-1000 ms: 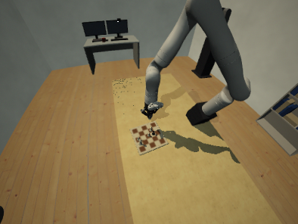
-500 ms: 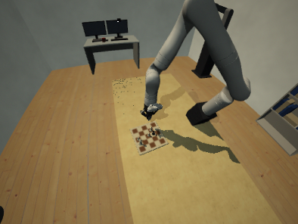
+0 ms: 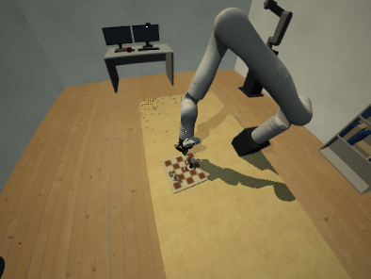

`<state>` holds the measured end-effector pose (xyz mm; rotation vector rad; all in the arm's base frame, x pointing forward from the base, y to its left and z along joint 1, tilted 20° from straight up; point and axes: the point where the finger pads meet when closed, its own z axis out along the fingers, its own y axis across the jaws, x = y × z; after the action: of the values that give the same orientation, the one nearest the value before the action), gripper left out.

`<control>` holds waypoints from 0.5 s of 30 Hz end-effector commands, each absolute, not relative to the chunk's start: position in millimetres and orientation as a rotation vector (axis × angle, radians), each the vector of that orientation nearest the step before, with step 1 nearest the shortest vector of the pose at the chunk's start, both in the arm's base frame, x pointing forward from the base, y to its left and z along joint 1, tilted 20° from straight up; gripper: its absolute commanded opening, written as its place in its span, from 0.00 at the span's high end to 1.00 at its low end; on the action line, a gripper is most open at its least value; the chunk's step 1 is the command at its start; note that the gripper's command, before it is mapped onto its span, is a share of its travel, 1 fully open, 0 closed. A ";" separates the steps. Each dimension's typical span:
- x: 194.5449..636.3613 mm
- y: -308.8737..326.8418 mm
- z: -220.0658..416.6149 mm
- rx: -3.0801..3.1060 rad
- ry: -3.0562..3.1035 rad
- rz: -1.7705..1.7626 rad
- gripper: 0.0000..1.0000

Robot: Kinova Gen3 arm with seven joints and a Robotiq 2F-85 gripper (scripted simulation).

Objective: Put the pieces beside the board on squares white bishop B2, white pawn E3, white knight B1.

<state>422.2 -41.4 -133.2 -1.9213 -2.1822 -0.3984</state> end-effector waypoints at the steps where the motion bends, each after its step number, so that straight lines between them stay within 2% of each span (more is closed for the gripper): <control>1: 418.0 -31.6 -146.9 -1.904 -2.175 -0.393 1.00; 15: 418.1 -29.0 -154.0 -1.904 -2.175 -0.393 1.00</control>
<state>417.7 -28.8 -154.2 -1.9037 -2.1747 -0.3925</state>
